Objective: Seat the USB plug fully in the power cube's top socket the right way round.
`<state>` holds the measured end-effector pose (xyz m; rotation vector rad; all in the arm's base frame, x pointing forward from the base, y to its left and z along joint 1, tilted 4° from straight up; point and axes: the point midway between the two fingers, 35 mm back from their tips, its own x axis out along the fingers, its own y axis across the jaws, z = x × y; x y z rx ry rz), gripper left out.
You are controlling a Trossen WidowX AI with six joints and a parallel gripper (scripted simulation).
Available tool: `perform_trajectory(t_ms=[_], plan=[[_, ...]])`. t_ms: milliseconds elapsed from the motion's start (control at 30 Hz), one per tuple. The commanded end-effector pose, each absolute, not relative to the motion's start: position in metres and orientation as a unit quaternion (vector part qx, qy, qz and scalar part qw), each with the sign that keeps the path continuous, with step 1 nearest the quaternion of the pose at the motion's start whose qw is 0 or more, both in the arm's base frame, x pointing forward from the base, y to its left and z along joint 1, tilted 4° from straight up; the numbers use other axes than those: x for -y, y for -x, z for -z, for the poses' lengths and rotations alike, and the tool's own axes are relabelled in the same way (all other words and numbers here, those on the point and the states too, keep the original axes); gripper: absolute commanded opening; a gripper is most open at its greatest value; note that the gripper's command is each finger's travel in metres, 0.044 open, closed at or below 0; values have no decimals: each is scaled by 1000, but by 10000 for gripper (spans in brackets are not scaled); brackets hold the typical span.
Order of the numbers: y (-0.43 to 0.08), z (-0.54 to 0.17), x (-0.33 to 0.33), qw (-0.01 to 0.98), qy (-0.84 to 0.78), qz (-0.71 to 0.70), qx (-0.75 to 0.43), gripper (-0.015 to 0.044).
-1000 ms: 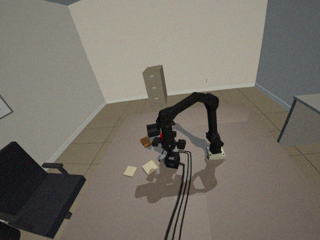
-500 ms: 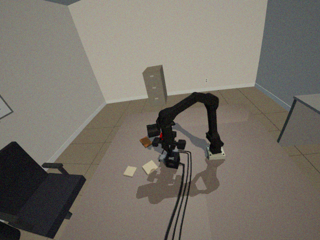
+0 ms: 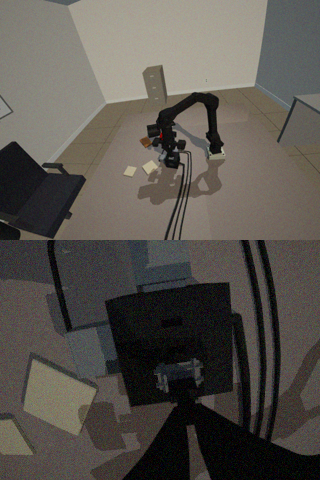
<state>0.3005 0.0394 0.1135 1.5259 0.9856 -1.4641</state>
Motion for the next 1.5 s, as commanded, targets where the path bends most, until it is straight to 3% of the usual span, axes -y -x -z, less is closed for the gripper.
perform_trajectory(t_ms=[0, 1467], plan=[[-301, -112, -40, 393, -601, 574, -392, 0], [-301, -107, -40, 393, -601, 574, -392, 0]])
